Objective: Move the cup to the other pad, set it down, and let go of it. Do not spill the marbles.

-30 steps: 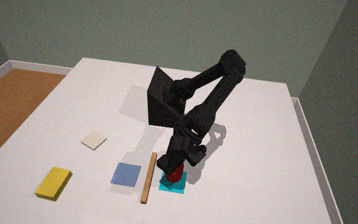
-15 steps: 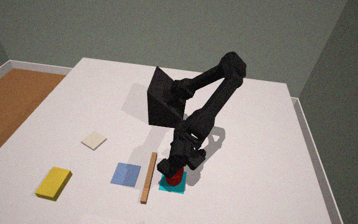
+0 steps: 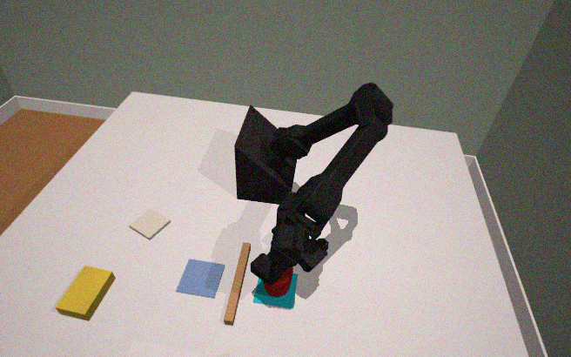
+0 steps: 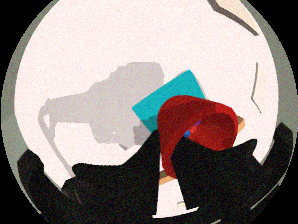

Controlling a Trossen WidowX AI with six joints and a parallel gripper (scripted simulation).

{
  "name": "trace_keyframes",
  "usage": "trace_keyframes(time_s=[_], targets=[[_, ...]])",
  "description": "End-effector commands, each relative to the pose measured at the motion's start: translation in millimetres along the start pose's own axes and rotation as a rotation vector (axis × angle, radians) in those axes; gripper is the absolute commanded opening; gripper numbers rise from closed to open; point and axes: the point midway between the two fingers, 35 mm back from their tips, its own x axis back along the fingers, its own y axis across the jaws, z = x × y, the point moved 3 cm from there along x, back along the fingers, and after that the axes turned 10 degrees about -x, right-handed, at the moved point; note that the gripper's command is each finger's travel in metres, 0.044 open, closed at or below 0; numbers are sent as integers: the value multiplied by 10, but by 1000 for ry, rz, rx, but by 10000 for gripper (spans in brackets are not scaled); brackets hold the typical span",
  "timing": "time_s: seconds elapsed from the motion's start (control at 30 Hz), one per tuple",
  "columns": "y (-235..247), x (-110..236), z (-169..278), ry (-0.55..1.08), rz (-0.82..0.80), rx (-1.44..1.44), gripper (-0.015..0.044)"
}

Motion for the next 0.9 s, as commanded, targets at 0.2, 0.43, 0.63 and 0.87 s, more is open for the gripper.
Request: trace_keyframes(time_s=[0.2,0.43,0.63,0.87], targets=[[0,2,-2,0,0,1,128],[-5,51,-3,1,0,0,128],[-12,140,-2,2,-1,-1,128],[-18,245,1,3,-2,-3,128]])
